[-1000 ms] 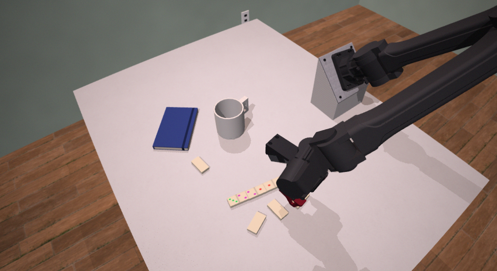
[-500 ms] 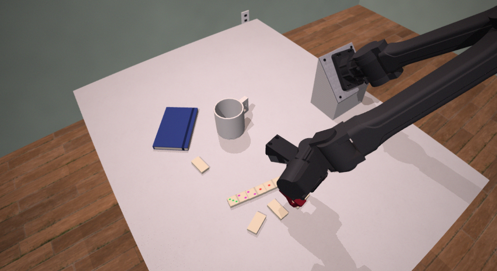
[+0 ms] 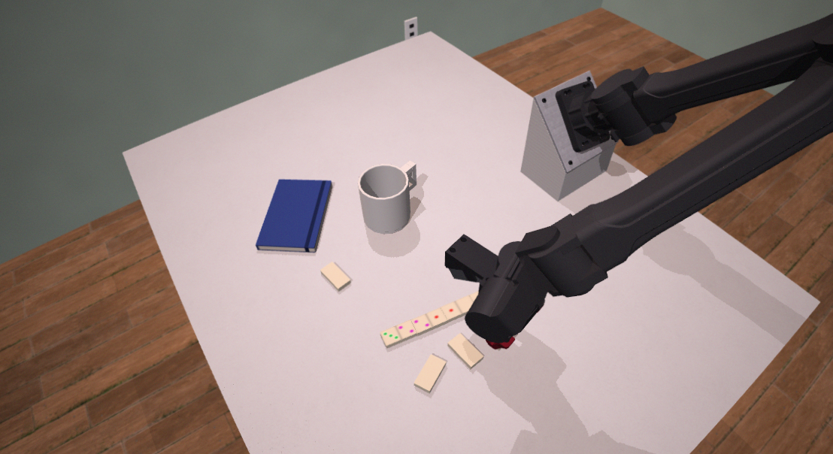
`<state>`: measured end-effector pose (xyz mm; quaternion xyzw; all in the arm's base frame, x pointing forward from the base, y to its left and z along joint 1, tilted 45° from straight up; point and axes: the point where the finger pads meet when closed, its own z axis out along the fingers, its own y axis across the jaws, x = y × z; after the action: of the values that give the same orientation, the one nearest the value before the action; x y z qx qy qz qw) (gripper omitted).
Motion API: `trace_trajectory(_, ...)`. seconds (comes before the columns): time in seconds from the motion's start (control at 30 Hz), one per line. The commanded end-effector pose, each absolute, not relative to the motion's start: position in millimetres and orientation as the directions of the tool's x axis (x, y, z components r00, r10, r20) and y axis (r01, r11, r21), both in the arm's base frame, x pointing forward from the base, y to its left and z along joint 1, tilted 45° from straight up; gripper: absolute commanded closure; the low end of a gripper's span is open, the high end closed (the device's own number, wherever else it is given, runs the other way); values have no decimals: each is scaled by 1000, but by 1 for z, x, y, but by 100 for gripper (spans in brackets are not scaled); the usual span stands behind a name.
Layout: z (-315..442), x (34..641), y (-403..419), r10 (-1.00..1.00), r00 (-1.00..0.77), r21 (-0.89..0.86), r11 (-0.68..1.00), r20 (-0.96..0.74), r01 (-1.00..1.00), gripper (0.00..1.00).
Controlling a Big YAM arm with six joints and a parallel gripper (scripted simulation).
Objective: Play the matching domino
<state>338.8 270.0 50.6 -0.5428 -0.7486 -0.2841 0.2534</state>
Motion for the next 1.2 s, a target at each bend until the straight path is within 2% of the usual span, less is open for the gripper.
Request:
trace_trajectory(0.0, 51, 340, 270, 670, -281, 152, 246, 687, 957, 50)
trace_trajectory(1.17, 50, 340, 270, 670, -281, 151, 246, 687, 957, 50)
